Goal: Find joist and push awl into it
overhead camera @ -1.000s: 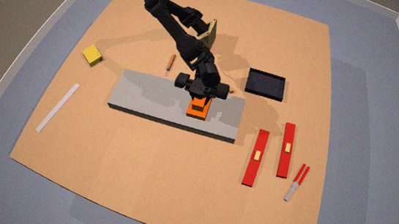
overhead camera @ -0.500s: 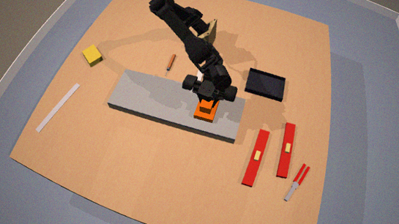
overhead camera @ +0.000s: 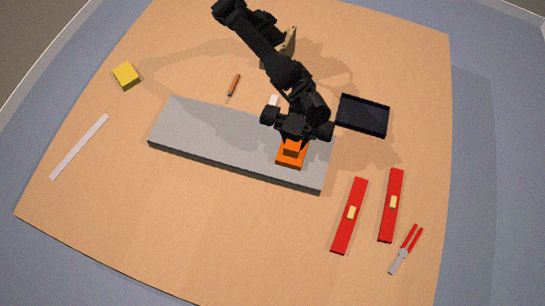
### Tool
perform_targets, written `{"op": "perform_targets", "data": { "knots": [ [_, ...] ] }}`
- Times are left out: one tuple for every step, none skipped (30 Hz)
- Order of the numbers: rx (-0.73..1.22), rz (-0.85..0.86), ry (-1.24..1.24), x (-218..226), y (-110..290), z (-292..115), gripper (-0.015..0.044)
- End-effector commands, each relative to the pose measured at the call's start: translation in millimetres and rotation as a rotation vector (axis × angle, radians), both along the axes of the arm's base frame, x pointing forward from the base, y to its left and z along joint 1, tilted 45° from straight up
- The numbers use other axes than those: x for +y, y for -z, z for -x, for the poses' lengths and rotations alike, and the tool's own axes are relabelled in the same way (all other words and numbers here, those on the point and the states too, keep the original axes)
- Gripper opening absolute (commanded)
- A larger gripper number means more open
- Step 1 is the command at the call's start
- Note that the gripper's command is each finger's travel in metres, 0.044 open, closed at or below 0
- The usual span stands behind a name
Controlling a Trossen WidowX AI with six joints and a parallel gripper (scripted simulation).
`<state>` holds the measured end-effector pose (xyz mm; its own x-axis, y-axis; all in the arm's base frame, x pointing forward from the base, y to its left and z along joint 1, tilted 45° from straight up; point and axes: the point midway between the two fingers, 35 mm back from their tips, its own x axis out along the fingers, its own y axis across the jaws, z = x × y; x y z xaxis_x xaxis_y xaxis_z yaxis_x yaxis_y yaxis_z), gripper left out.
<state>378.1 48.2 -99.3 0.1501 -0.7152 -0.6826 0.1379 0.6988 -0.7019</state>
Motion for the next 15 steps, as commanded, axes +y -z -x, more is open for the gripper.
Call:
{"op": "perform_targets", "data": {
  "knots": [
    [0.0, -0.006, 0.002, 7, 7, -1, 0.0],
    [0.0, -0.006, 0.002, 9, 8, -1, 0.0],
    [0.0, -0.006, 0.002, 10, 10, -2, 0.0],
    [0.0, -0.006, 0.002, 11, 11, -2, 0.0],
    [0.0, -0.006, 0.002, 13, 12, -2, 0.0],
    [0.0, -0.006, 0.002, 14, 14, -2, 0.0],
    [0.0, -0.006, 0.002, 15, 15, -3, 0.0],
    [0.0, -0.006, 0.002, 17, 16, -3, 0.0],
    [-0.001, -0.006, 0.002, 18, 17, -3, 0.0],
    [-0.001, -0.007, 0.002, 20, 19, -3, 0.0],
    [-0.001, -0.007, 0.002, 21, 20, -4, 0.0],
    [-0.001, -0.007, 0.002, 22, 21, -4, 0.0],
    [-0.001, -0.007, 0.002, 24, 23, -4, 0.0],
    [-0.001, -0.007, 0.002, 25, 24, -4, 0.0],
    [-0.001, -0.007, 0.002, 26, 25, -5, 0.0]
  ]
}}
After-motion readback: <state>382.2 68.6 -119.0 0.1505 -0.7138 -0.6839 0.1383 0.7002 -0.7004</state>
